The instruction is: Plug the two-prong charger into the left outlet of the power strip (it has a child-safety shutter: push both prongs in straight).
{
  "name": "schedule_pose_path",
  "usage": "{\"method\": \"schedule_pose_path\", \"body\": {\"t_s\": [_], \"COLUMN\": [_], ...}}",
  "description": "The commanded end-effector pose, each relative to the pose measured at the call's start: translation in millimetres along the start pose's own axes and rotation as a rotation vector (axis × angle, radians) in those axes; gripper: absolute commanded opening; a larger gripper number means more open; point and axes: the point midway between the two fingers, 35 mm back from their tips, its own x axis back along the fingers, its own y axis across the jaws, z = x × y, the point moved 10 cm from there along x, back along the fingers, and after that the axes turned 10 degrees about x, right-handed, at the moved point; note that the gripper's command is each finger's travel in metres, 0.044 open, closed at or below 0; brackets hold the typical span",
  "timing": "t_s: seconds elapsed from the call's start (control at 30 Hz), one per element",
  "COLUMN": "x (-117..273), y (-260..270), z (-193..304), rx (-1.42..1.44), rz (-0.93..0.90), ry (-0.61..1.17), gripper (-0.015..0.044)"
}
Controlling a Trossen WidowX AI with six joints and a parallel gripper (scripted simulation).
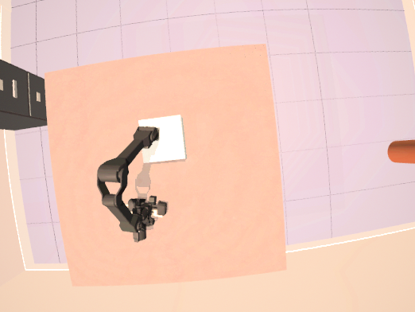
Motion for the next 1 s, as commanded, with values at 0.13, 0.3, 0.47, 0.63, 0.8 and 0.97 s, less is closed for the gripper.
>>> {"method": "schedule_pose_path", "body": {"t_s": [0.13, 0.3, 0.47, 0.63, 0.8, 0.97], "x": [-0.2, -0.3, -0.5, -0.6, -0.8, -0.9], "y": [0.3, 0.6, 0.9, 1.2, 1.5, 1.8], "z": [1.5, 3.1, 4.6, 6.2, 7.7, 9.3], "rx": [0.0, 0.0, 0.0, -0.001, -0.001, -0.001], "rz": [0.001, 0.002, 0.003, 0.003, 0.004, 0.005], "ry": [-0.004, -0.006, -0.009, -0.012, -0.015, -0.018], "gripper": [0.044, 0.044, 0.044, 0.044, 0.044, 0.044]}}
